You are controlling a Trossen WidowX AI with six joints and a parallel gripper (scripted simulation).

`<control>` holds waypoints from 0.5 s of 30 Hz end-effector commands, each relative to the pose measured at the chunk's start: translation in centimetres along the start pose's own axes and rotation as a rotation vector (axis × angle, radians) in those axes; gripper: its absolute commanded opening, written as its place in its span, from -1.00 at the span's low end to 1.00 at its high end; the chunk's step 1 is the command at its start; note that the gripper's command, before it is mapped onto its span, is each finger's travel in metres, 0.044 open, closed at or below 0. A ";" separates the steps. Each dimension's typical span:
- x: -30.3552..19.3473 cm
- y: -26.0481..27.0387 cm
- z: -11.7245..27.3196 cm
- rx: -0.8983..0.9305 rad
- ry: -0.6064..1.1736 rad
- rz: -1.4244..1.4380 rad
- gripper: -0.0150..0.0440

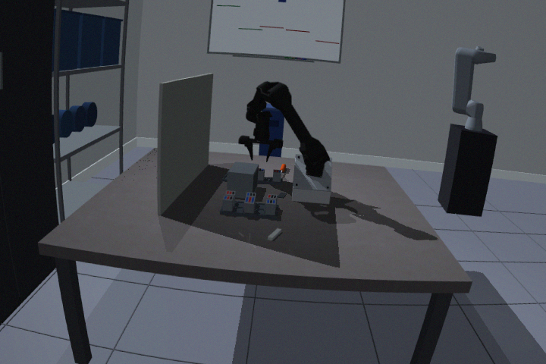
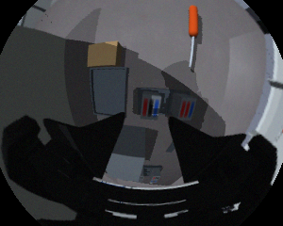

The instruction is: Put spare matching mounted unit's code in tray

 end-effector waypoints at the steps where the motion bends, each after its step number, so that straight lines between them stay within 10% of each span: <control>1: 0.0 -0.3 -1.2 -0.012 0.012 -0.010 0.53; 15: 0.0 -0.2 -3.5 -0.012 0.012 -0.010 0.53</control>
Point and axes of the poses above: the point midway between the two fingers, 35 mm back from their tips, its own z axis back along the fingers, its own y axis across the jaws, x = y × z, the point moved 7 cm from there along z, back along the fingers, and after that the axes turned 12 degrees about -z, right-handed, at the moved point
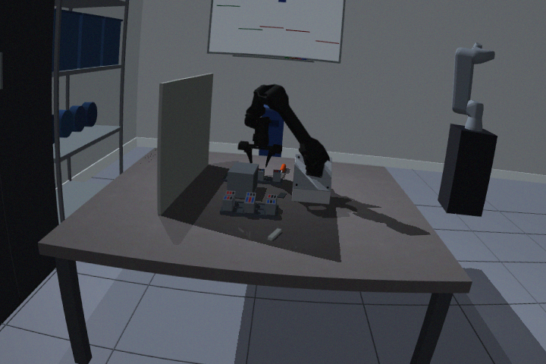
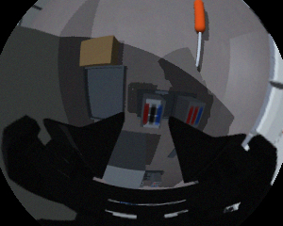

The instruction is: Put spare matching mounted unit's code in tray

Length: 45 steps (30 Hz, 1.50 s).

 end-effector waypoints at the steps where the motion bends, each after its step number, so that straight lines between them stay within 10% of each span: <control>1: -0.1 -0.4 -1.2 -0.013 0.012 -0.011 0.53; 45: -0.2 -0.8 -5.0 -0.014 0.016 -0.010 0.53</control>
Point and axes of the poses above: the point midway between the two fingers, 35 mm back from their tips, its own z axis back along the fingers, its own y axis across the jaws, x = y × z, the point moved 7 cm from there along z, back along the fingers, and after that the axes turned 12 degrees about -z, right-handed, at the moved point
